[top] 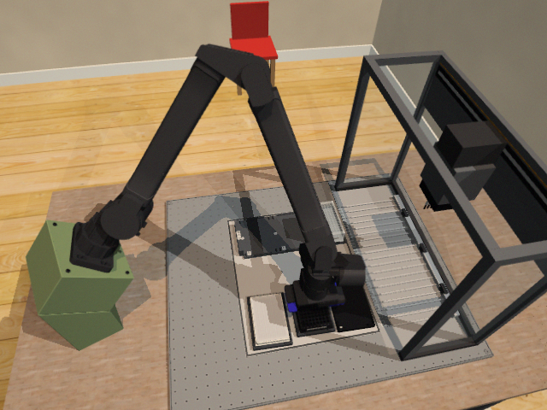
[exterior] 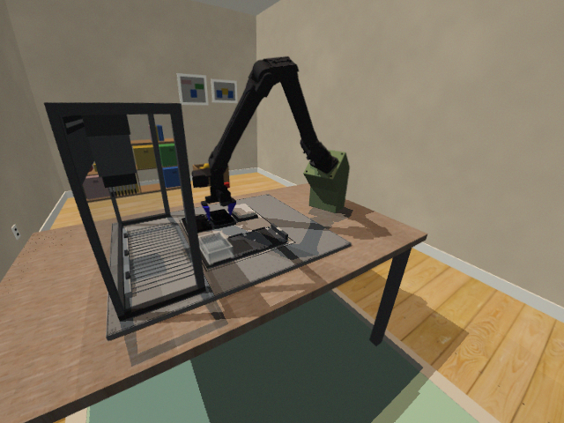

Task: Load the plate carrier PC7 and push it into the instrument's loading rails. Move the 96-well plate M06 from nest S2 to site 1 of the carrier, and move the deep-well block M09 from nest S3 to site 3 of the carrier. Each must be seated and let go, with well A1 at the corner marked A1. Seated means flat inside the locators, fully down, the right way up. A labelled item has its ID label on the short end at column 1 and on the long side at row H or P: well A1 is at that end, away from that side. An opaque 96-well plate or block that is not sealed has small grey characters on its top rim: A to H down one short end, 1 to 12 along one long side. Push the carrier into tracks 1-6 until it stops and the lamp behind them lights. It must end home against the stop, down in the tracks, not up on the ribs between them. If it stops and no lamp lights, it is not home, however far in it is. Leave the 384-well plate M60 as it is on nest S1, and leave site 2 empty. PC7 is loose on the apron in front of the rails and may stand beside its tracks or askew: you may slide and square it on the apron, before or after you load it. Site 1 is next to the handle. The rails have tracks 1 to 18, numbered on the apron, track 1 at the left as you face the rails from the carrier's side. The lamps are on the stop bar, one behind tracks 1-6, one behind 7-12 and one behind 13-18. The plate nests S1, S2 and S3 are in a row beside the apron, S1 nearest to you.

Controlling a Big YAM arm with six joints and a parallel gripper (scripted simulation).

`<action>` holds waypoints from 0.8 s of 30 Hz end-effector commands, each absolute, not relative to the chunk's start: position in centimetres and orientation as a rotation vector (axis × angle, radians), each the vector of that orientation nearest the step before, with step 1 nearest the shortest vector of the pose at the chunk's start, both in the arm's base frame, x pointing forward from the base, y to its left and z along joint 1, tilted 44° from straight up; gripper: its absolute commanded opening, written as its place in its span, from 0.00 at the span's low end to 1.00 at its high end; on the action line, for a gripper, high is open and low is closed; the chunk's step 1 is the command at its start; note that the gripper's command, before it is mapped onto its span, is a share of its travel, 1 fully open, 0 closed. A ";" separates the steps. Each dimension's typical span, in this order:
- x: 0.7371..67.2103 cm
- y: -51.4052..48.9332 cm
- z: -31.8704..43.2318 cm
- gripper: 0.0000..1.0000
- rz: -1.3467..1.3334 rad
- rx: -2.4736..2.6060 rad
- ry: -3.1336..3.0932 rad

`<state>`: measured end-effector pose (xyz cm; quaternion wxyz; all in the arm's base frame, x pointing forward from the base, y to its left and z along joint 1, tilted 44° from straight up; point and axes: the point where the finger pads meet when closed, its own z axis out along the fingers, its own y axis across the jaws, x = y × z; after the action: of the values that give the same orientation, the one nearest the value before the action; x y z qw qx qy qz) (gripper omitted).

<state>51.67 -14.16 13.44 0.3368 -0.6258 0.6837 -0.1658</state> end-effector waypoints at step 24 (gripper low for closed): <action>52.5 -14.3 13.6 1.00 -0.430 -1.619 1.784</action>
<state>51.70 -14.15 13.32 0.3365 -0.6259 0.6840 -0.1648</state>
